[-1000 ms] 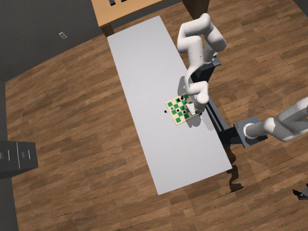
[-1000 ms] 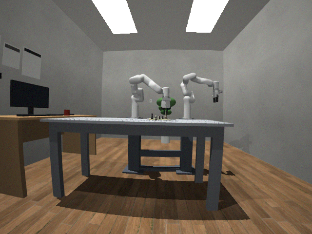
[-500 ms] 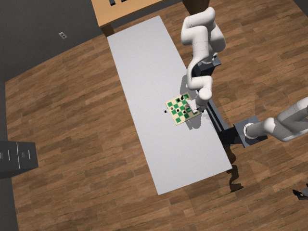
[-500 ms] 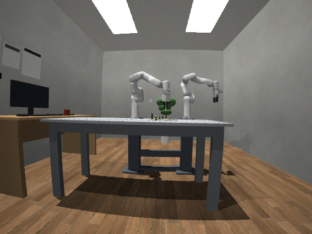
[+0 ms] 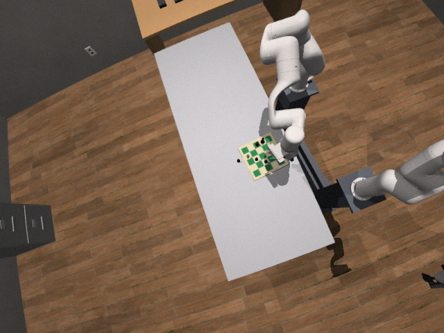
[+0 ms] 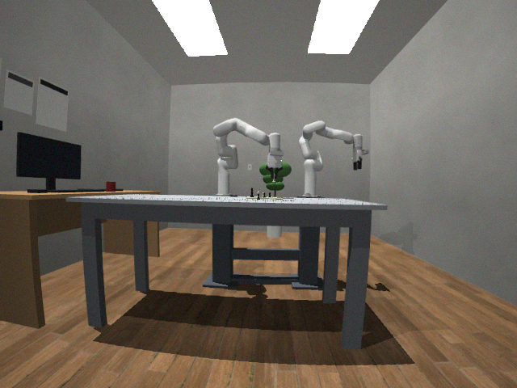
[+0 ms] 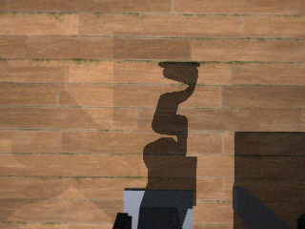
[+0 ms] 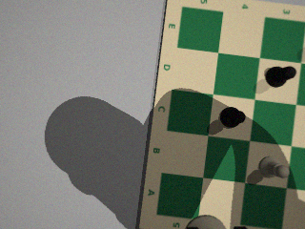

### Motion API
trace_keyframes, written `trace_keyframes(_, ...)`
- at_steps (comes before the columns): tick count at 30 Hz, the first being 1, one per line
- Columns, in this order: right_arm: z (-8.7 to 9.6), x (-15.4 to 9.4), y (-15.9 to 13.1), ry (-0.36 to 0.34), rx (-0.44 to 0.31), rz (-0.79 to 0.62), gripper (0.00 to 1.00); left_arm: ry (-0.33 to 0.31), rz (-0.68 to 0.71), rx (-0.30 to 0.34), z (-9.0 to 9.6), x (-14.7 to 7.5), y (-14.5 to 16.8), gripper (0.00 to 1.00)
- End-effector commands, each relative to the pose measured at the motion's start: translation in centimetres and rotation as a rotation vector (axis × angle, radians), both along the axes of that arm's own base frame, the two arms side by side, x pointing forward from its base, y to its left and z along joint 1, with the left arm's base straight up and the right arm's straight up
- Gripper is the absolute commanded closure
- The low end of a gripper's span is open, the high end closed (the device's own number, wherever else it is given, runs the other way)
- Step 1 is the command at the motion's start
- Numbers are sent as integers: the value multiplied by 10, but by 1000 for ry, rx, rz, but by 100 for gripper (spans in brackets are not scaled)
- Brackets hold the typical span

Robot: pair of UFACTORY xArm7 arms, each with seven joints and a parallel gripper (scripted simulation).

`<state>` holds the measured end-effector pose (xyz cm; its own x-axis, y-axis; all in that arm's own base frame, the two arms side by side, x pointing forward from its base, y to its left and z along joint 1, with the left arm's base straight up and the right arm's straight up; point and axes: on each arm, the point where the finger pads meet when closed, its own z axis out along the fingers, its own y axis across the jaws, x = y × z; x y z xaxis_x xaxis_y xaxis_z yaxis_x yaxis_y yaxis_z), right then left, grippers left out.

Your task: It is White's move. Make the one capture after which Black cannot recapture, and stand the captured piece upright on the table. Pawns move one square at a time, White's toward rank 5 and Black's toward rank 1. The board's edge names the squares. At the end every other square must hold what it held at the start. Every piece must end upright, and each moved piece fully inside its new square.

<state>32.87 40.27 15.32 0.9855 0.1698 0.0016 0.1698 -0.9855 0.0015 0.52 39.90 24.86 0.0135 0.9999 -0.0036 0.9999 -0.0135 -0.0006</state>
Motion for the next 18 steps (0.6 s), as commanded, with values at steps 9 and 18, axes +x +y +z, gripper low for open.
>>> trace_keyframes(9, 2, 23, -18, -2, 3, 403, 100, -1, 0, 4, 1, 0, 1, 0)
trace_keyframes(18, 2, 35, -30, -2, 2, 623, 100, -1, 0, 4, 1, 0, 1, 0)
